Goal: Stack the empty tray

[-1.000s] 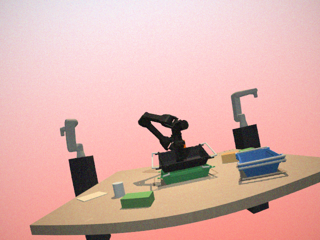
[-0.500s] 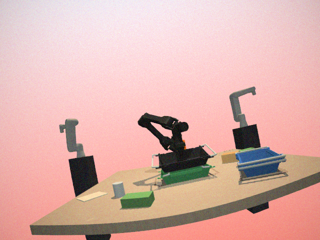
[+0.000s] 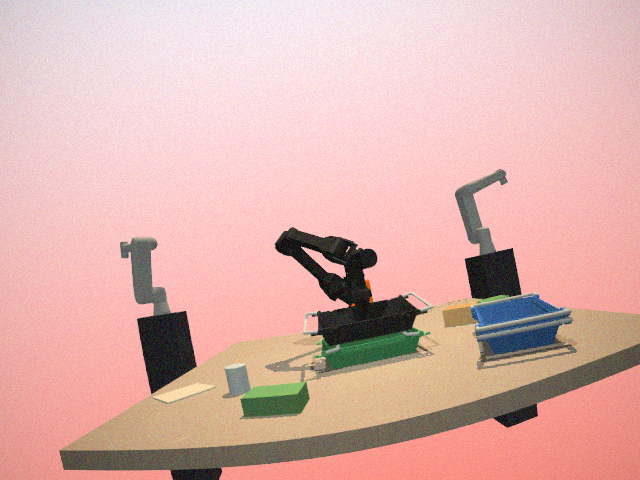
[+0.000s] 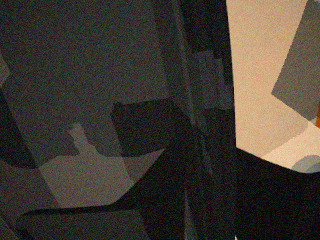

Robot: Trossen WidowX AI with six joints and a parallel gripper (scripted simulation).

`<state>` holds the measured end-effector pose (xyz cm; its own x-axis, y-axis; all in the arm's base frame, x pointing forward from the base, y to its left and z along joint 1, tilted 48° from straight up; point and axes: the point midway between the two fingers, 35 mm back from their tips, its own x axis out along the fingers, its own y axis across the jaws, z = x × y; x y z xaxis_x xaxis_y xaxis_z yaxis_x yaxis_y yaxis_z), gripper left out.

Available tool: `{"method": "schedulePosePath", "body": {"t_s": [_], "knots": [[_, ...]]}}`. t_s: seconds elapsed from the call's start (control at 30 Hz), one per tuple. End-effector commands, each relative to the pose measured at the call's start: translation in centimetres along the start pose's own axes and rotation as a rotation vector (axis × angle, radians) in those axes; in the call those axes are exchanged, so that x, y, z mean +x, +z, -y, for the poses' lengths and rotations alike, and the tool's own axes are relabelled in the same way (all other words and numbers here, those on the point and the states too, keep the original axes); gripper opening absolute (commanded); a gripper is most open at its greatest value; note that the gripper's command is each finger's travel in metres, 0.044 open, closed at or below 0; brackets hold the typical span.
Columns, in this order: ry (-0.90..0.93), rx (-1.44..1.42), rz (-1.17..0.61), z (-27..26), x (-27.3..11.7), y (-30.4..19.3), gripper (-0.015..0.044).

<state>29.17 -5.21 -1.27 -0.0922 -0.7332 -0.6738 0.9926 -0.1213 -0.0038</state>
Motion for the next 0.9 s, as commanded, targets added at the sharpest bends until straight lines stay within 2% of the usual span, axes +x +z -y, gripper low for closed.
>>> {"method": "schedulePosePath", "body": {"t_s": [0.0, 0.87], "knots": [[-0.013, 0.0, 0.0, 0.2, 0.5, 0.2, 0.0], [-0.013, 0.0, 0.001, 0.6, 2.3, 0.2, 0.0]]}}
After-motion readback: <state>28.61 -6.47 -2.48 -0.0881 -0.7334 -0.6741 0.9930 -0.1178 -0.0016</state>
